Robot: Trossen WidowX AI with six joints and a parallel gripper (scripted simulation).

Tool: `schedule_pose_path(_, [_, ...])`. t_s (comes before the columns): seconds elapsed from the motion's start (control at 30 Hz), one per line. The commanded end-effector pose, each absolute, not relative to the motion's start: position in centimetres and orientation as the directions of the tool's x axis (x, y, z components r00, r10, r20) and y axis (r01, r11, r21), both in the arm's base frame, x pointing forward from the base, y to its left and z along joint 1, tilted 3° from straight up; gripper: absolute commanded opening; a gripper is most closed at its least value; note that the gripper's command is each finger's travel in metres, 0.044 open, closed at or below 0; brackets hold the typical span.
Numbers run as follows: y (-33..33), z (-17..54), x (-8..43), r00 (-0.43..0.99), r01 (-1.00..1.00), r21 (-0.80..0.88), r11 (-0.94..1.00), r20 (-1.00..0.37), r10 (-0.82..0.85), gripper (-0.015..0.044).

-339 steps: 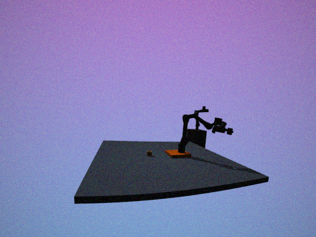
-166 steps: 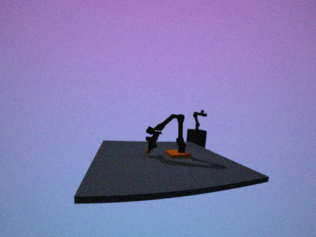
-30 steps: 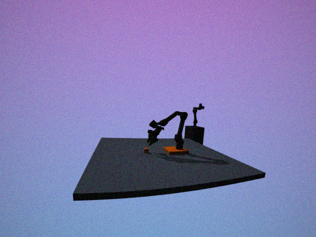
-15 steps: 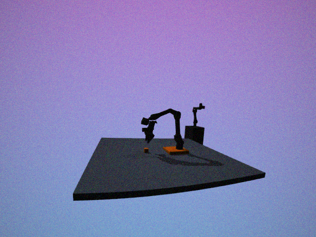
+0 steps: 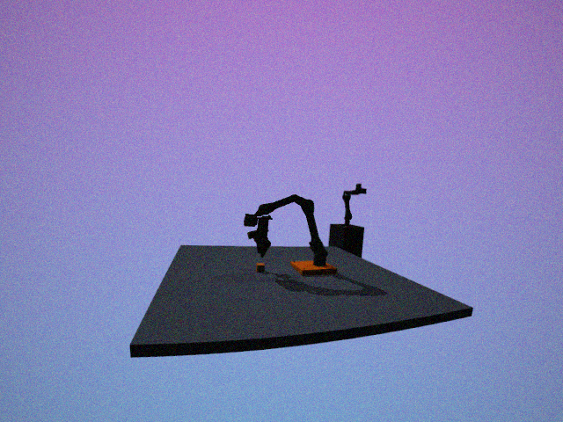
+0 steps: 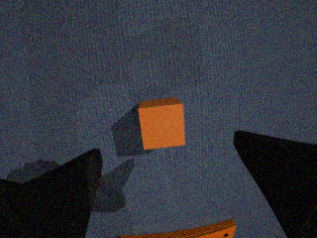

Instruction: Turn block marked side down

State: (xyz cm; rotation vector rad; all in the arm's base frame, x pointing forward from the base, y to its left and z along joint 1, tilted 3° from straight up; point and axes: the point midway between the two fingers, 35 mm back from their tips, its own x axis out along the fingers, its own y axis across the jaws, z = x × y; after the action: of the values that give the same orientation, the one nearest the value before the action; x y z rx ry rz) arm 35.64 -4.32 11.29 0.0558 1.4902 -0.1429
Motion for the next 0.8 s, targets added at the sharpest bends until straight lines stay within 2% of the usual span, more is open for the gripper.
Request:
schedule_pose_path(0.0, [-4.2,9.4,35.4,0.046,0.128,-0.048,0.991,-0.997,-0.054,0.044])
schedule_pose_path(0.77, [-4.5,5.9,35.6,0.046,0.129,-0.048,0.991,-0.997,-0.054,0.044])
